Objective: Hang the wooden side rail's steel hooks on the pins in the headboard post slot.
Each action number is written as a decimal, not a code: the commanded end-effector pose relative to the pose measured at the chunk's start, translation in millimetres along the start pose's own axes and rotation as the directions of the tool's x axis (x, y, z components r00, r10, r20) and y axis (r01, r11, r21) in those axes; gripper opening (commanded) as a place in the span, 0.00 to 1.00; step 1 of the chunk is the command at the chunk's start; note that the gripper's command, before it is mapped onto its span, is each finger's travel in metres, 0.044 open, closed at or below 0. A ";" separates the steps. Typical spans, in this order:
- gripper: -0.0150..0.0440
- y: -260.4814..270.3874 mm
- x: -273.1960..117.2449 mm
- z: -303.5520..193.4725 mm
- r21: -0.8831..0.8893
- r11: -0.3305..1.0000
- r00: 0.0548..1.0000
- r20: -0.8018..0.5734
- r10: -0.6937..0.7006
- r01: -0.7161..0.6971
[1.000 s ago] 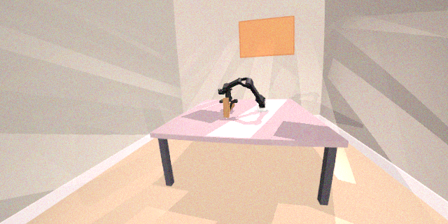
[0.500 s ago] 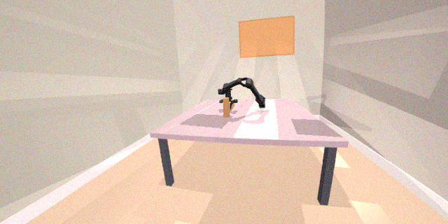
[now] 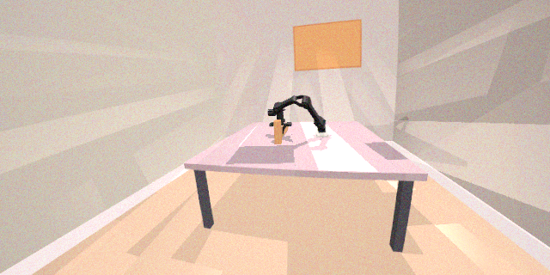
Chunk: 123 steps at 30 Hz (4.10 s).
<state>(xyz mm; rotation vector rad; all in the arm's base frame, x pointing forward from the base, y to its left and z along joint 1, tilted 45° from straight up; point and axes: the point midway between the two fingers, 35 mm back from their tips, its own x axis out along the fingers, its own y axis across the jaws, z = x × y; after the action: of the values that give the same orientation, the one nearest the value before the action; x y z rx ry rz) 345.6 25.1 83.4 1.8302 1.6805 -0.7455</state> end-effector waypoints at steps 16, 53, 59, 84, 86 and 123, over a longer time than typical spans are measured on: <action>0.25 1.3 -3.7 -1.9 0.004 1.000 1.000 0.000 0.010 -0.010; 0.25 0.7 -3.1 -6.0 0.004 1.000 1.000 -0.001 0.010 -0.010; 0.25 1.0 -2.8 -6.7 0.004 1.000 1.000 -0.001 0.010 -0.010; 0.25 0.7 -3.1 -9.5 0.004 1.000 1.000 -0.001 0.010 -0.010; 0.25 0.5 -3.1 -9.7 0.004 1.000 1.000 -0.001 0.010 -0.010; 0.25 1.7 -0.8 -12.0 0.004 1.000 1.000 -0.001 0.010 -0.010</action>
<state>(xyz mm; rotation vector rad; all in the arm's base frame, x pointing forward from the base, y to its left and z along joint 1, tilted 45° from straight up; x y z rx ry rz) 346.9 33.8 91.4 1.8328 1.6772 -0.7478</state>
